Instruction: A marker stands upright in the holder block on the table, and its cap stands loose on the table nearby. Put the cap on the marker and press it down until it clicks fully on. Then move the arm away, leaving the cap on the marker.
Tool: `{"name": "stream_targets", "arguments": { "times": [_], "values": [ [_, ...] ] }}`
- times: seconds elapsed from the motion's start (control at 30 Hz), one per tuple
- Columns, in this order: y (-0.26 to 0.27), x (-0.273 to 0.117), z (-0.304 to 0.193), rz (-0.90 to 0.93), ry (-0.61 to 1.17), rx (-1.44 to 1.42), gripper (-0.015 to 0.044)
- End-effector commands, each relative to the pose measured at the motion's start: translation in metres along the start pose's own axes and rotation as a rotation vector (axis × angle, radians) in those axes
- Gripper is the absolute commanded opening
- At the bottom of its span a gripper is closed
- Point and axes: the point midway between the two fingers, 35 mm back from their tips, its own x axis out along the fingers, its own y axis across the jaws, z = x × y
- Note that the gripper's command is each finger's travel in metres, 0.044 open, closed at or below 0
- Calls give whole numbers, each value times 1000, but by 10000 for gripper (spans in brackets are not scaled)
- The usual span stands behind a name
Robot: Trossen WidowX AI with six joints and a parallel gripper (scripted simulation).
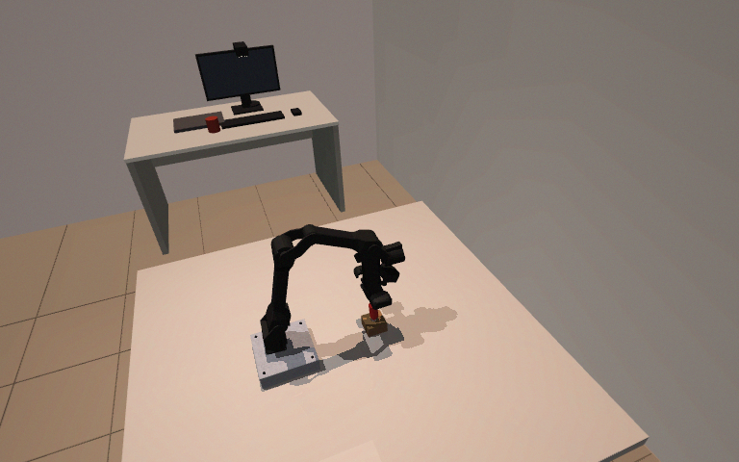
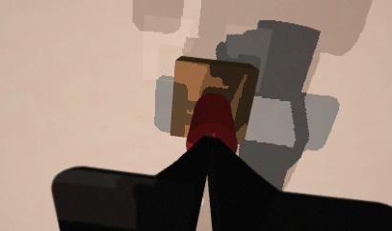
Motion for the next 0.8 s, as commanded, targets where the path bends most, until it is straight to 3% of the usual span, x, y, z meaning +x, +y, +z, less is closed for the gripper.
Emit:
{"name": "stream_targets", "arguments": {
  "times": [0.0, 0.17, 0.33, 0.77],
  "values": [
    [0, -18, 3, 0, -4, 0, 0],
    [0, -80, 2, 0, -1, 0, 0],
    [0, -89, 0, 0, 0, 0, 0],
    [0, -89, 0, 0, 0, 0, 341]
  ]
}}
